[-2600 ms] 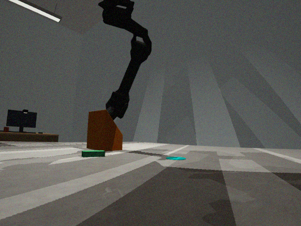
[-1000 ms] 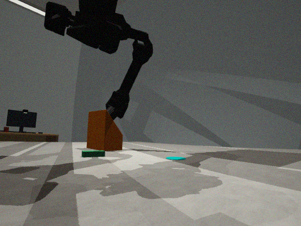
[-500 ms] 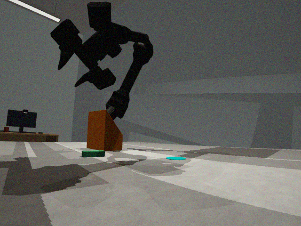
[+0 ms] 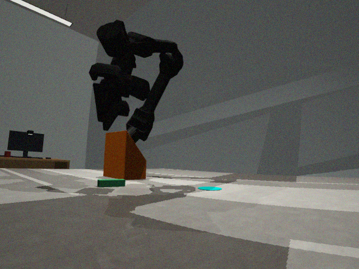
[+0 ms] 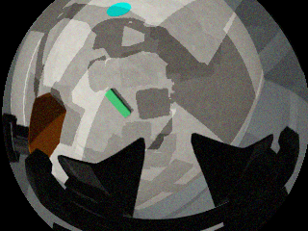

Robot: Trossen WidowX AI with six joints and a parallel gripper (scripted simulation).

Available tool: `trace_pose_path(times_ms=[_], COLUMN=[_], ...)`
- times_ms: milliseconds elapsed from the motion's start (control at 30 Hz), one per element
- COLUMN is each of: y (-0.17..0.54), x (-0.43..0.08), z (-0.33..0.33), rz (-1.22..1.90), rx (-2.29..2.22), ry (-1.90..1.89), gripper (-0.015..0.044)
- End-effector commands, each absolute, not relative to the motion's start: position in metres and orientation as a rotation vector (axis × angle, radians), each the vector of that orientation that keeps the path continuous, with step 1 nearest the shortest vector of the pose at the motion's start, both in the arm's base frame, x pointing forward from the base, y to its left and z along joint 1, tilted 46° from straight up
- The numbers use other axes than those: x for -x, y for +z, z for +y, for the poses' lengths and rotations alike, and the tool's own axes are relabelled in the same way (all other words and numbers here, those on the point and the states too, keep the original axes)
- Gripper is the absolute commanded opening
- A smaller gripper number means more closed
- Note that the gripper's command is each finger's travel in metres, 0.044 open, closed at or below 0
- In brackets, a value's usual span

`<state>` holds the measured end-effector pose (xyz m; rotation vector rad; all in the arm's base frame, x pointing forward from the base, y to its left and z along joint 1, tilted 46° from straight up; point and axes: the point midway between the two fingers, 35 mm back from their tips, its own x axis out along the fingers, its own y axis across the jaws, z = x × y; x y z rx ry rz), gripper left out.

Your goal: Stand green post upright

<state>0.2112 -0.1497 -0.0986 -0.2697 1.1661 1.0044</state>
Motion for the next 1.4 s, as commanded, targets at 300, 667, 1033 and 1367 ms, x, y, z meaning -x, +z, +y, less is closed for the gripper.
trace_pose_path(times_ms=[300, 667, 1033, 1367], y=[-0.063, -0.102, -0.145, -0.145], x=[-0.177, -0.180, -0.170, -0.170], z=[-0.098, -0.065, -0.013, -0.013], rz=[0.745, 0.748, 0.740, 0.740], rx=[0.481, 0.484, 0.478, 0.478], ry=[1.473, 1.470, 1.474, 1.474], gripper=[0.0232, 0.0232, 0.0232, 0.0023])
